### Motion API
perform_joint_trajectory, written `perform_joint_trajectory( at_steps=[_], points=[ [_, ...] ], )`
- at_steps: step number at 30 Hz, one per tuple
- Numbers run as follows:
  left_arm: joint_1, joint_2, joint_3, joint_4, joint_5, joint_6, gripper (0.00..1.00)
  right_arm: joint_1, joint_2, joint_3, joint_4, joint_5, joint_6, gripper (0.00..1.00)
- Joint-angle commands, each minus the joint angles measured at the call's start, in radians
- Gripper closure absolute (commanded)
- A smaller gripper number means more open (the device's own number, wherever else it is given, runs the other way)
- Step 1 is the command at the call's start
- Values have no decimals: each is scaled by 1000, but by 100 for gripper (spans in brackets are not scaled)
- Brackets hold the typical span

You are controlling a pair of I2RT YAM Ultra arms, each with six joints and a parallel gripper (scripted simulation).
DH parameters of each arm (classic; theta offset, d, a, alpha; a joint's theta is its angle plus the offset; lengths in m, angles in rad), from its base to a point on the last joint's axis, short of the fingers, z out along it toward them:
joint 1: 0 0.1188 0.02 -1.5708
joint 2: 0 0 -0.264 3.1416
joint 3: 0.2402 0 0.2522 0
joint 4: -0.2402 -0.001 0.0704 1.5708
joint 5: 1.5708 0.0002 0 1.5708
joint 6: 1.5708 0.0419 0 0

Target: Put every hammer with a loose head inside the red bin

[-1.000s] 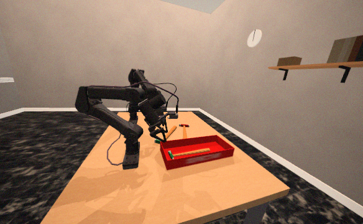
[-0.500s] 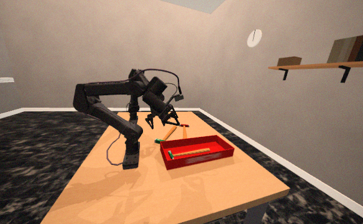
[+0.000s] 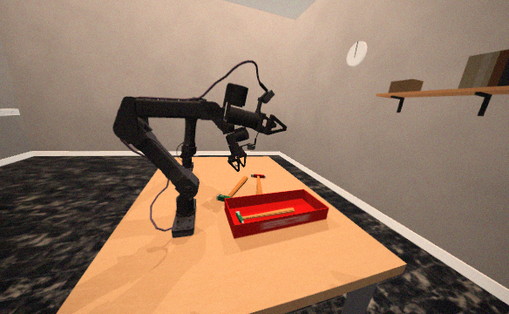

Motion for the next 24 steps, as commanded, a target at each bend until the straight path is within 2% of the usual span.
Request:
perform_joint_trajectory(
  at_steps=[1, 6, 11, 24],
  points=[
    [70, -8, 32, -12, 4, 13, 0, 29, 51, 56, 149, 23, 15, 0],
    [187, 34, 79, -15, -1, 7, 0, 56, 133, 111, 210, 32, 7, 0],
    [267, 78, 132, -27, -3, 1, 0, 61, 152, 127, 198, 33, 5, 0],
    [285, 98, 156, -26, -3, 1, 0, 55, 145, 117, 198, 24, 3, 0]
  ],
)
